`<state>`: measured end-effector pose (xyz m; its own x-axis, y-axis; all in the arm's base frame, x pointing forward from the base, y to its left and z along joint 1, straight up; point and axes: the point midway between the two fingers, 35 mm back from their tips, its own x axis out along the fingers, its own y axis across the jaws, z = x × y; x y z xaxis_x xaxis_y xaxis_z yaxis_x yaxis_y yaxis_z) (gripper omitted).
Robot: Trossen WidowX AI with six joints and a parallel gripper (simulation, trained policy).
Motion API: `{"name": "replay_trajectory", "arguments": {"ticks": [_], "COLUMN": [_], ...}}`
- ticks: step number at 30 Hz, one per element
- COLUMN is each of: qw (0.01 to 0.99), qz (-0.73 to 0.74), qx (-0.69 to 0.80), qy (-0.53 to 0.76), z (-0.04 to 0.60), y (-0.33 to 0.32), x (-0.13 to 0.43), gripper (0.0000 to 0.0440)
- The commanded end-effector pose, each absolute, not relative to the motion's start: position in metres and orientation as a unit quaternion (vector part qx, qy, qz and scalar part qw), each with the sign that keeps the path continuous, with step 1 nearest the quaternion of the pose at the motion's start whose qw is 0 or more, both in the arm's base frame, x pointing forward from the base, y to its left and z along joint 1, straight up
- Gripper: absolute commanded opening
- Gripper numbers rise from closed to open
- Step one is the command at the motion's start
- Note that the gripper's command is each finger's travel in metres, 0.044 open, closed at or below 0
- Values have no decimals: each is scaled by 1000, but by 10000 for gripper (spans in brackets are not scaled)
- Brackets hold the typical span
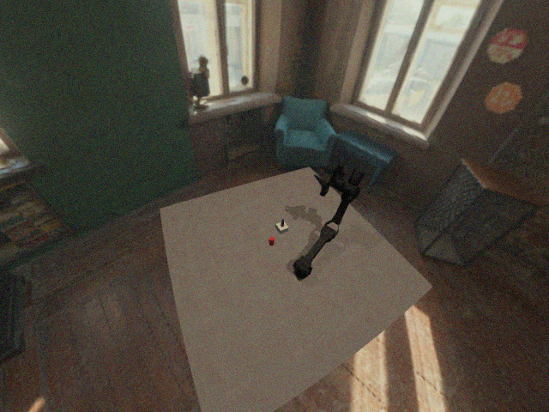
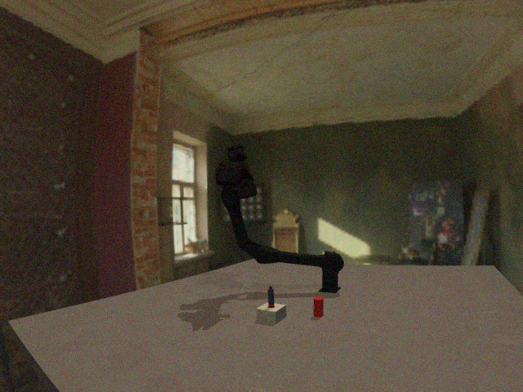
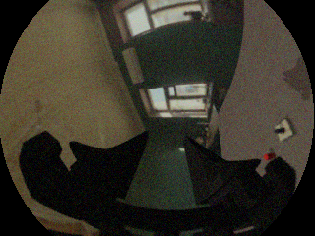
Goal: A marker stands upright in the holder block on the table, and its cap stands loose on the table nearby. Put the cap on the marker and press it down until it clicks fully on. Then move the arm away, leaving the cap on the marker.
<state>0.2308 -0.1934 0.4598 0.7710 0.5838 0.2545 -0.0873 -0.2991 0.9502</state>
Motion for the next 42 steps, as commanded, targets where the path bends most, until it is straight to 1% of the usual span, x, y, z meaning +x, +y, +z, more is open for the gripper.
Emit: {"name": "replay_trajectory", "arguments": {"ticks": [1,42], "qw": [576,622], "qz": [310,389], "qx": [735,616], "qy": [176,287], "z": [465,471], "y": [-177,-54], "x": [225,159], "gripper": [250,304]}}
